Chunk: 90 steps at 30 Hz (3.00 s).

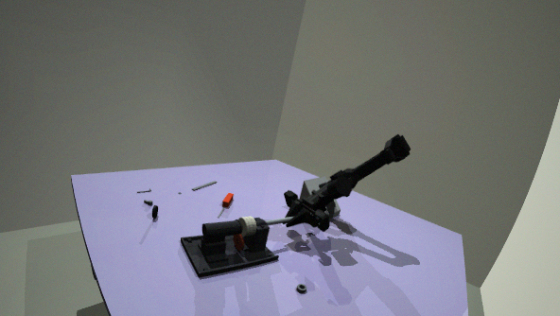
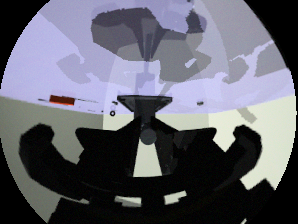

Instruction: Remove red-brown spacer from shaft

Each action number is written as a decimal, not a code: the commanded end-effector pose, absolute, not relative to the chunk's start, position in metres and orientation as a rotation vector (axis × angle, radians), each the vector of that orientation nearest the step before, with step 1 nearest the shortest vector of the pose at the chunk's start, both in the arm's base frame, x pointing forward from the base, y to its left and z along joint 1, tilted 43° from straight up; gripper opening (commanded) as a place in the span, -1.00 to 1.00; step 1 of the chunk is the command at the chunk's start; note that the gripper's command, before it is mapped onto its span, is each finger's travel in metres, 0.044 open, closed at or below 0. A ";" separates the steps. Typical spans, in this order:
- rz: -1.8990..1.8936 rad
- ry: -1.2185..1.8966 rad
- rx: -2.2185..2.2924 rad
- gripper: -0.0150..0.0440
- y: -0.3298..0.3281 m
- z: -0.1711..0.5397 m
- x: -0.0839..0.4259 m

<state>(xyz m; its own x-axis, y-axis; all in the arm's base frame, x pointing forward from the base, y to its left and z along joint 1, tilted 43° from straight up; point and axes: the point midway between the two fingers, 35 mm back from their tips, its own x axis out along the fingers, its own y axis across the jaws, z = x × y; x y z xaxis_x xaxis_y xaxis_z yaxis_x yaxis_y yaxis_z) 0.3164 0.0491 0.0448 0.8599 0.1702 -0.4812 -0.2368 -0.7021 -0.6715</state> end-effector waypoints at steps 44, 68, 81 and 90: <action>0.671 0.044 -2.248 -0.49 0.047 0.043 0.327; 0.670 0.044 -2.248 -0.49 0.045 0.042 0.336; 0.670 0.044 -2.248 -0.49 0.044 0.042 0.341; 0.670 0.044 -2.248 -0.49 0.043 0.041 0.345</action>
